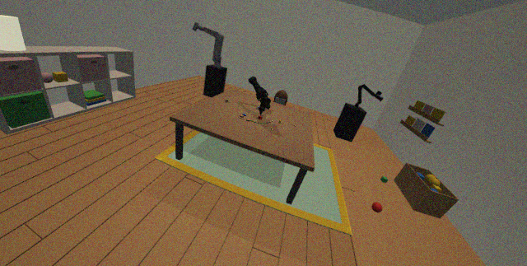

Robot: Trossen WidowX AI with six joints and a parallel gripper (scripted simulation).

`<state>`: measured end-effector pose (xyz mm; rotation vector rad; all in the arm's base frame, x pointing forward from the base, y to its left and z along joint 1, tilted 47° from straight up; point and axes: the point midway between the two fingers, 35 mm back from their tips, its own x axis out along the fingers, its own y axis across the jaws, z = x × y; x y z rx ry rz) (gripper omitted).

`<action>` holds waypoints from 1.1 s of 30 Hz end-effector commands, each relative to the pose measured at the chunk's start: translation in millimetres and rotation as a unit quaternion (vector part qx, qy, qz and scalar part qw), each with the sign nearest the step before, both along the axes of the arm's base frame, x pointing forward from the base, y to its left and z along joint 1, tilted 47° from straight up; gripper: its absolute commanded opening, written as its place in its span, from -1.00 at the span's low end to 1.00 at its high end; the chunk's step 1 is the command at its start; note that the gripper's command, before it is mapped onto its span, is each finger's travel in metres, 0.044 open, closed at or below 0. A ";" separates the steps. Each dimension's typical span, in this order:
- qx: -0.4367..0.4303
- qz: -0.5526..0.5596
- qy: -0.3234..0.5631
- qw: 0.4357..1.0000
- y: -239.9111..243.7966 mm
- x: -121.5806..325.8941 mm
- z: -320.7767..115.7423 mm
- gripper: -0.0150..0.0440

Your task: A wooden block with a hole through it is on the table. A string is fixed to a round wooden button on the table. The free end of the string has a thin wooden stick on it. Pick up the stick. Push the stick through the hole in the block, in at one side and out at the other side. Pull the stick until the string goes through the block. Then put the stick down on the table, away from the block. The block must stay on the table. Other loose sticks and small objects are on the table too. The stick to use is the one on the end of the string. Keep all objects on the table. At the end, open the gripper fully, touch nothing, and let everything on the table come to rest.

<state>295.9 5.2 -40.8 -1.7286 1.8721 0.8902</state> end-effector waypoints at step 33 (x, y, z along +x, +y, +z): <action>0.000 0.000 0.000 1.000 -0.1 0.0 0.0 -0.05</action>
